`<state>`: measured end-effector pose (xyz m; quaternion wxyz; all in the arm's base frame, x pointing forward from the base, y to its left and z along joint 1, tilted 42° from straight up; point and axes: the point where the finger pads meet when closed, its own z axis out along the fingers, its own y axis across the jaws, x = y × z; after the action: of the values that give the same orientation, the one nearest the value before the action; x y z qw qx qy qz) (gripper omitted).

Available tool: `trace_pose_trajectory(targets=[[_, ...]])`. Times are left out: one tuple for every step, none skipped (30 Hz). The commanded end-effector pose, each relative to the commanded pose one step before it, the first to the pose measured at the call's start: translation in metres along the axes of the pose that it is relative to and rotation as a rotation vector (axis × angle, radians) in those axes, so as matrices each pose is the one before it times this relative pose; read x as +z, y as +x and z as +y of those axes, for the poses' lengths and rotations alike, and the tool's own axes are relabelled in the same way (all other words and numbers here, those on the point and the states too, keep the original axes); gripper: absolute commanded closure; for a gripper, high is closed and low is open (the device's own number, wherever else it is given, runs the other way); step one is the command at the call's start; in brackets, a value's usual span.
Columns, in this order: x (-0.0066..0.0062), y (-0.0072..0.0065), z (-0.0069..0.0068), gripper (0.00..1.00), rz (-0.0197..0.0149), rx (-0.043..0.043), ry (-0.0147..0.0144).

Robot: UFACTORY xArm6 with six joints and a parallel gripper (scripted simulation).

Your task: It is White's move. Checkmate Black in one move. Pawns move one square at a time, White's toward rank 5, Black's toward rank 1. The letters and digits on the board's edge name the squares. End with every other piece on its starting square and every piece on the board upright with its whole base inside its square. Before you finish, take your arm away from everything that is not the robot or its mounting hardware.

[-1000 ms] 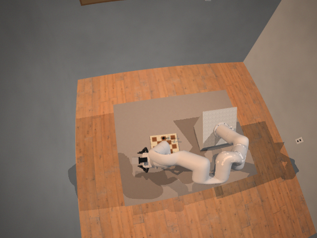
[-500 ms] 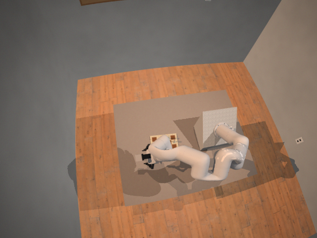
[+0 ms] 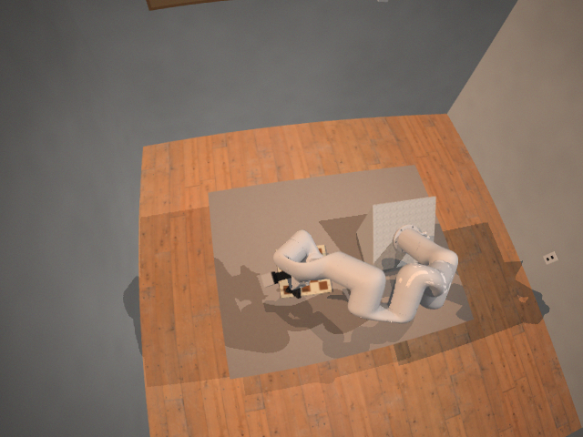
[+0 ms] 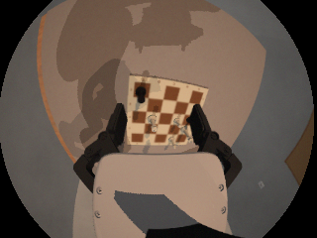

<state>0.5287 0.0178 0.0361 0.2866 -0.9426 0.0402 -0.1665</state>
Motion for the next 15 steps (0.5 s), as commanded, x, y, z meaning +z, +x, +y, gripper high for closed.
trace_pose_trajectory(targets=[[-0.01557,-0.02564,0.00362,0.00,-0.09846,-0.02093,0.04875],[-0.00520,-0.01115,0.00124,0.00,-0.03252,-0.00554,0.02004],[-0.00461,-0.01000,0.00090,0.00,-0.02881,-0.00430,0.01798],[-0.00401,-0.00881,0.00063,0.00,-0.02509,-0.00329,0.01585],[-0.00342,-0.00759,0.00042,0.00,-0.02142,-0.00248,0.01369],[0.00000,0.00000,0.00000,0.00,0.00000,0.00000,0.00000],[-0.00284,-0.00638,0.00027,0.00,-0.01786,-0.00183,0.01153],[-0.00229,-0.00520,0.00016,0.00,-0.01447,-0.00133,0.00942],[-0.00178,-0.00408,0.00009,0.00,-0.01130,-0.00095,0.00741],[-0.00132,-0.00305,0.00005,0.00,-0.00841,-0.00065,0.00555],[-0.00092,-0.00213,0.00002,0.00,-0.00585,-0.00043,0.00387],[-0.00057,-0.00134,0.00001,0.00,-0.00368,-0.00026,0.00244],[-0.00030,-0.00071,0.00000,0.00,-0.00195,-0.00013,0.00130],[-0.00012,-0.00027,0.00000,0.00,-0.00074,-0.00005,0.00050],[-0.00002,-0.00004,0.00000,0.00,-0.00011,-0.00001,0.00007]])
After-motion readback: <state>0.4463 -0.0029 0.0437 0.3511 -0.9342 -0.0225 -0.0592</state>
